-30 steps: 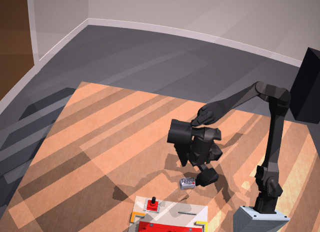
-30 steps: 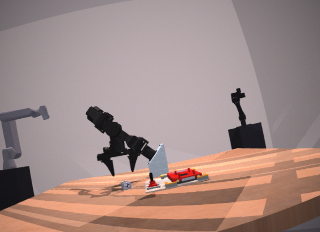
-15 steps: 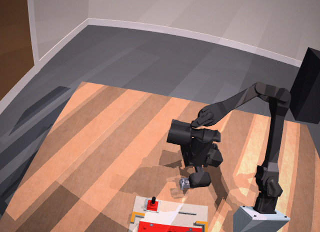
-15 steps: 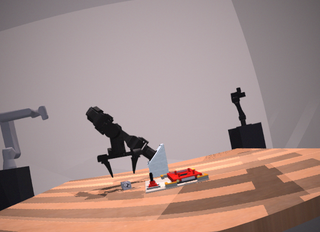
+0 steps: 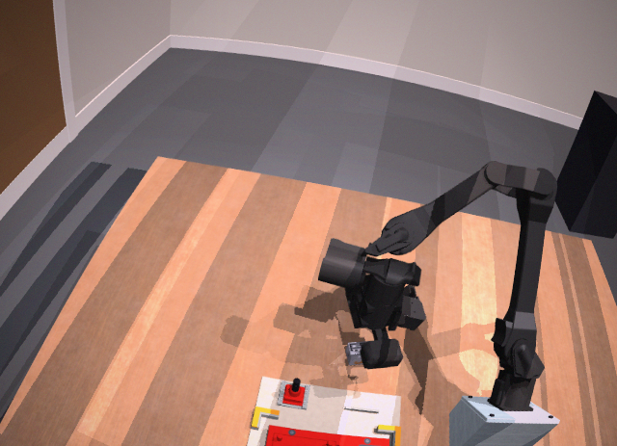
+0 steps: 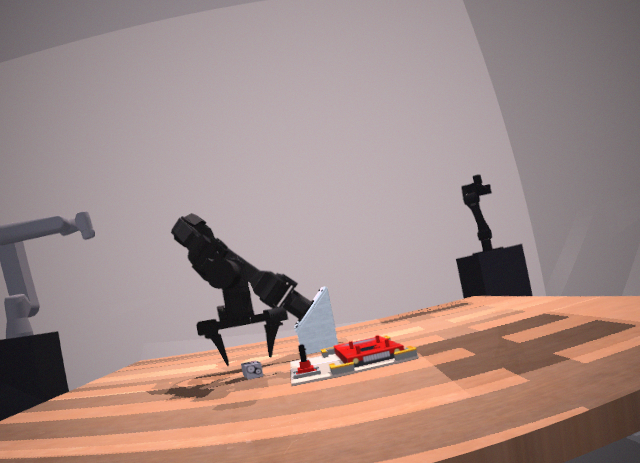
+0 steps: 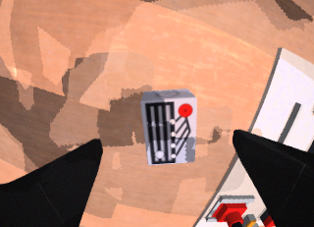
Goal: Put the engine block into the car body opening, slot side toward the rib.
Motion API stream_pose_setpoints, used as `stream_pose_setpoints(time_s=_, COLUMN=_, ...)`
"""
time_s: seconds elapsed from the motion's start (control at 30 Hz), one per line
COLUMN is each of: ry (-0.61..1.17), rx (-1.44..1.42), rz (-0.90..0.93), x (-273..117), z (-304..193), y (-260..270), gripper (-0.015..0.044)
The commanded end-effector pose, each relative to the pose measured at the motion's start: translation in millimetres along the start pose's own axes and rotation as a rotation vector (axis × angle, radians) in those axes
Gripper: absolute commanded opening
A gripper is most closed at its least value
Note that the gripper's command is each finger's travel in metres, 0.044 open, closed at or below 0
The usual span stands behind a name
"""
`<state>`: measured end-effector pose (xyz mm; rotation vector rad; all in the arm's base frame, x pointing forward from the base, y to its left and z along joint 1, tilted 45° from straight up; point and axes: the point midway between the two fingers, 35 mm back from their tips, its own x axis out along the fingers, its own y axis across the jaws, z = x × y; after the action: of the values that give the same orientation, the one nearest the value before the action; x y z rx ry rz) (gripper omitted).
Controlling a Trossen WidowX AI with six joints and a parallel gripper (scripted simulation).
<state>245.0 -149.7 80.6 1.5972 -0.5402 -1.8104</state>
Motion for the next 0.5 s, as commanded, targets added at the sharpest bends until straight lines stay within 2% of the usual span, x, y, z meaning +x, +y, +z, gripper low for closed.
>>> stream_pose_setpoints(time_s=0.0, ry=-0.006, rx=-0.008, rz=-0.005, x=7.6, z=1.9, y=-2.2, gripper=0.0440)
stream_pose_setpoints(time_s=0.2, ry=-0.007, rx=-0.008, rz=-0.005, x=14.6, z=2.4, y=-2.1, gripper=0.0440)
stream_pose_setpoints(time_s=0.47, ry=-0.007, rx=-0.008, rz=-0.005, x=14.6, z=2.4, y=-2.1, gripper=0.0230)
